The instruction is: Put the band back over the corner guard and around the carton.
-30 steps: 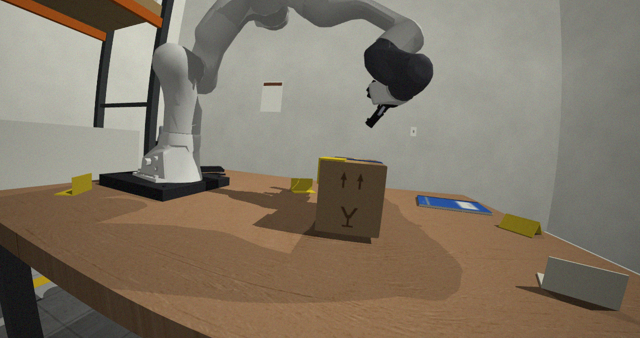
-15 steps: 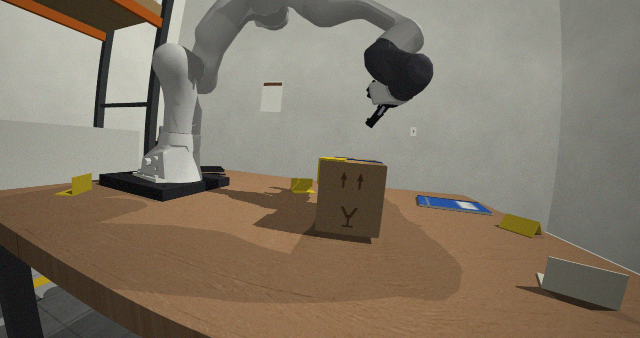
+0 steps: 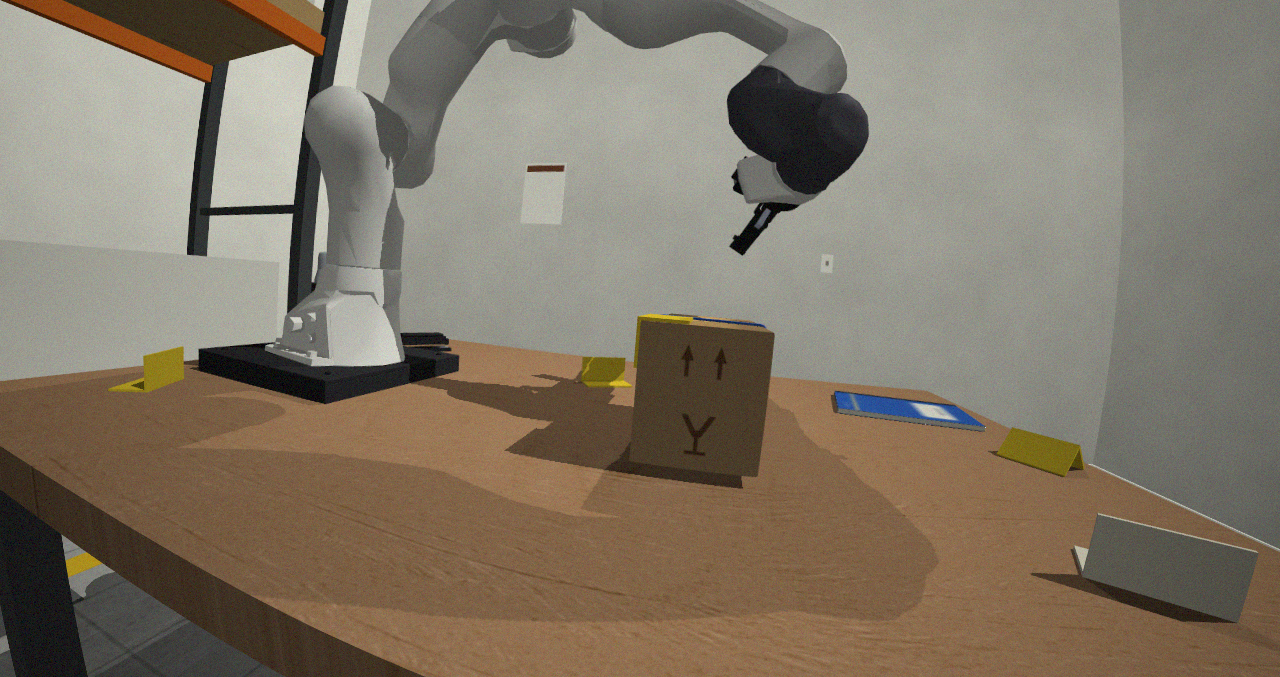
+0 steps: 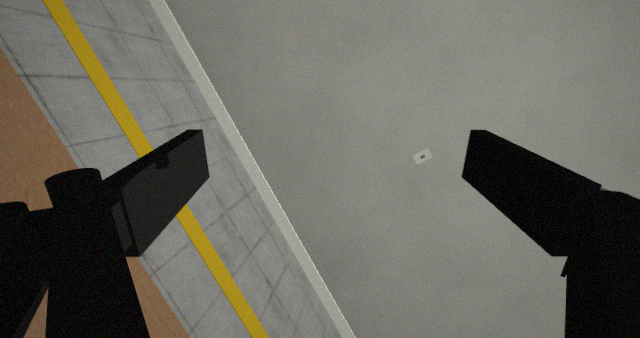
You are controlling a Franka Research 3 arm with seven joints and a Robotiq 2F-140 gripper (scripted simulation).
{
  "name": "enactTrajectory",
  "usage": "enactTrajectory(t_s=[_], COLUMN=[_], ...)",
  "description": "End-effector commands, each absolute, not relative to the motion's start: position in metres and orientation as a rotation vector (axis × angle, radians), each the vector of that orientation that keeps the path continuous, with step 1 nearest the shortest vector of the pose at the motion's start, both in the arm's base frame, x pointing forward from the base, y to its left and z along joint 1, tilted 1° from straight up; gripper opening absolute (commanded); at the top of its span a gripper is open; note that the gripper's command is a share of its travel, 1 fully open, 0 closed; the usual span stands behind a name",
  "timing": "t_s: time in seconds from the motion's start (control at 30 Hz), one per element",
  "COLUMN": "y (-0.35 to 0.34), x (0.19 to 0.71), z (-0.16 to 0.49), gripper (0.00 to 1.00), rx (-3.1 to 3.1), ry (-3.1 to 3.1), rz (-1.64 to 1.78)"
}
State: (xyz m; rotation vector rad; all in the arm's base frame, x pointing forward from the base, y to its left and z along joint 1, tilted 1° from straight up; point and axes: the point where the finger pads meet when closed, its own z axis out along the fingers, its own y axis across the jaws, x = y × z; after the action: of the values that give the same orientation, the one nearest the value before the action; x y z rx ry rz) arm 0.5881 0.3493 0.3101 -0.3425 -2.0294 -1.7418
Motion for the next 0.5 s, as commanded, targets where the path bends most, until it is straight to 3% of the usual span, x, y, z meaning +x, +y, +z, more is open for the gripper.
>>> enactTrajectory(t_s=[0.0, 0.47], y=[0.342, 0.306], x=[0.586, 0.576], z=[0.308, 0.298], gripper=[1.0, 1.0], rx=[-0.339, -0.318], ry=[-2.062, -2.204], rz=[-1.716, -1.597])
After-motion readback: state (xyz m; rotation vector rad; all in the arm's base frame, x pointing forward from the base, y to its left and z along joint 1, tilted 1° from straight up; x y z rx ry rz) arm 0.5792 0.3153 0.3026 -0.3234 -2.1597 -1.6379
